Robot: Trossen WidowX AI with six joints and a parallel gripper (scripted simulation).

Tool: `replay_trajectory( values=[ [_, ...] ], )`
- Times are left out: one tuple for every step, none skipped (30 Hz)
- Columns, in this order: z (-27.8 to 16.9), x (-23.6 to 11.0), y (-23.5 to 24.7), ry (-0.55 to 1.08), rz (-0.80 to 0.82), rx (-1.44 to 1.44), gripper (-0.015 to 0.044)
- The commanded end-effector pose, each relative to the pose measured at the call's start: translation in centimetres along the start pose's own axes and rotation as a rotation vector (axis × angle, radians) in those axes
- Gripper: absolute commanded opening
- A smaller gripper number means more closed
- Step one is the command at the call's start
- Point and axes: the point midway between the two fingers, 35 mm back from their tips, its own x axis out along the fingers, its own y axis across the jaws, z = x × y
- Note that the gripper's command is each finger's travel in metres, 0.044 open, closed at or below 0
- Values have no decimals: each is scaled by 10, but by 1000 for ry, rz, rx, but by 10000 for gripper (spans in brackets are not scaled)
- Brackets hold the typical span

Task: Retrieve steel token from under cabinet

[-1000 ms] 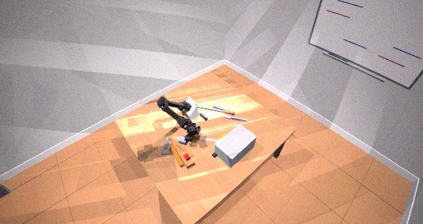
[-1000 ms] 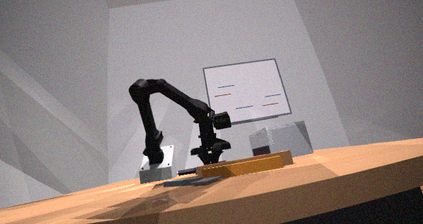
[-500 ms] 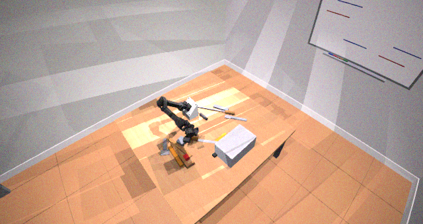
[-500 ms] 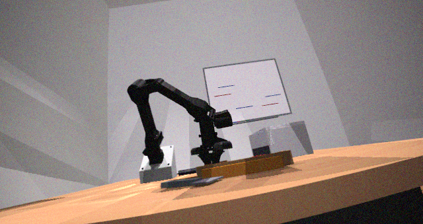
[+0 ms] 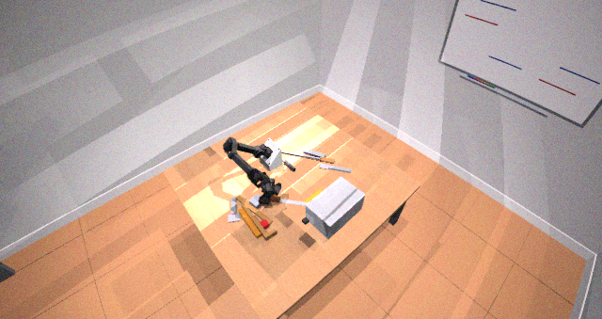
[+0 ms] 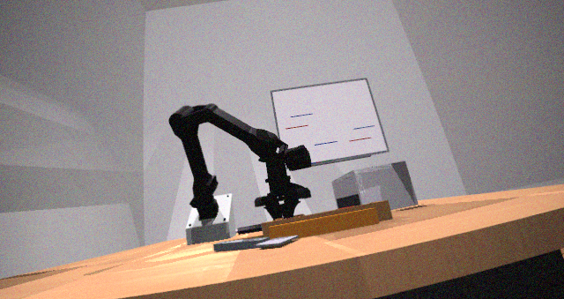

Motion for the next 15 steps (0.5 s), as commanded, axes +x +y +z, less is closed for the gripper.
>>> replay_trajectory(
  values=[
    [-3,-2,-8,4,-18,19,0],
    [-3,-2,-8,4,-18,19,0],
    [-3,-2,-8,4,-18,19,0],
    [-3,-2,-8,4,-18,19,0],
    [-3,-2,-8,4,-18,19,0],
    [-3,-2,-8,4,-18,19,0],
    [-3,-2,-8,4,-18,19,0],
    [-3,-2,-8,4,-18,19,0],
    [-3,-2,-8,4,-18,20,0],
    [-3,-2,-8,4,-18,22,0],
    [-3,-2,-8,4,-18,26,0],
    [-3,-2,-8,4,-18,31,0],
    [-3,-2,-8,4,-18,36,0],
    [-3,-2,-8,4,-18,43,0],
    [-3,-2,-8,4,-18,50,0]
  ],
)
